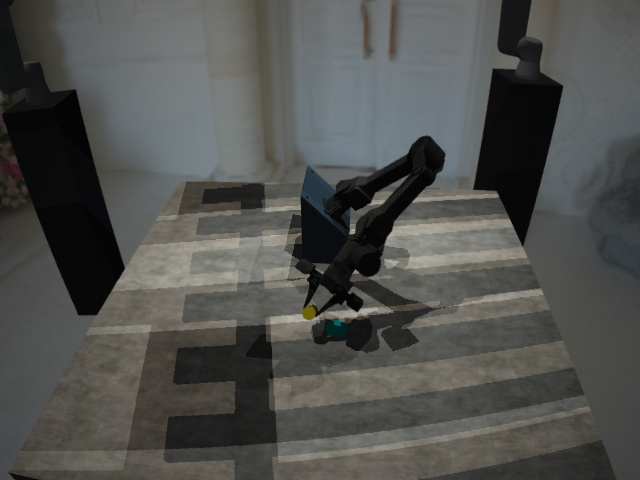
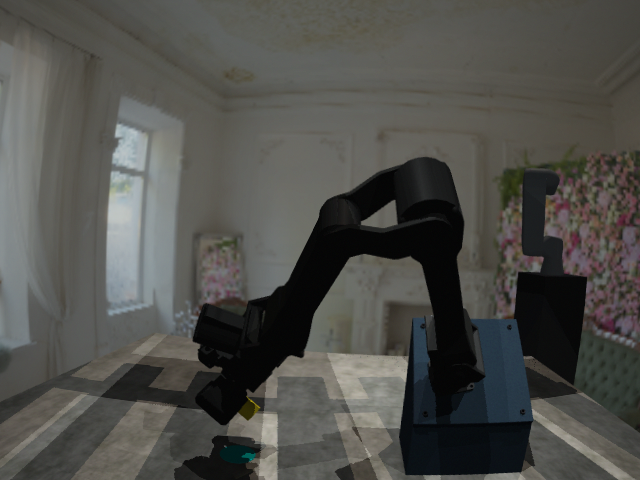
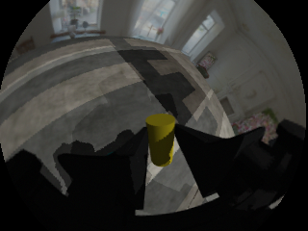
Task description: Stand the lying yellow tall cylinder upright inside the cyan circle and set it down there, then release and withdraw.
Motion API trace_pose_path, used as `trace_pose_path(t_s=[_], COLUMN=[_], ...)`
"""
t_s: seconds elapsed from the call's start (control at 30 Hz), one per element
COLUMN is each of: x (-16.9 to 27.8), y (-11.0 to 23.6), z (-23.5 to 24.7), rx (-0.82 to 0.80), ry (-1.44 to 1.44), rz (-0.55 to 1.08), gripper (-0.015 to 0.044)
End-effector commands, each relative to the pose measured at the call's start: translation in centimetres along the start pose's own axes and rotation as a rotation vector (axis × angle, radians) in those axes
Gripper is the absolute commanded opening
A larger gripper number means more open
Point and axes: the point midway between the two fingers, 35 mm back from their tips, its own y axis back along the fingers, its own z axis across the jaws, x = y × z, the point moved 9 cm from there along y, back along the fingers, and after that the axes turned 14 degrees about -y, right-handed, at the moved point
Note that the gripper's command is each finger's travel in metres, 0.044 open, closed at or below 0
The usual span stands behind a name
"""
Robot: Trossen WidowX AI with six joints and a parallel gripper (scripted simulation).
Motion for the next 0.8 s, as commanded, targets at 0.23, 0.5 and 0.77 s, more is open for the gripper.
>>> trace_pose_path(t_s=[0.23,0.5,0.77], x=[0.6,1.1,1.5], y=[0.2,0.4,0.6], z=[0.0,0.1,0.1], rx=[-0.012,-0.026,-0.042], ry=[-0.022,-0.036,-0.053], rz=[-0.077,-0.129,-0.180], gripper=[0.0105,0.0105,0.0105])
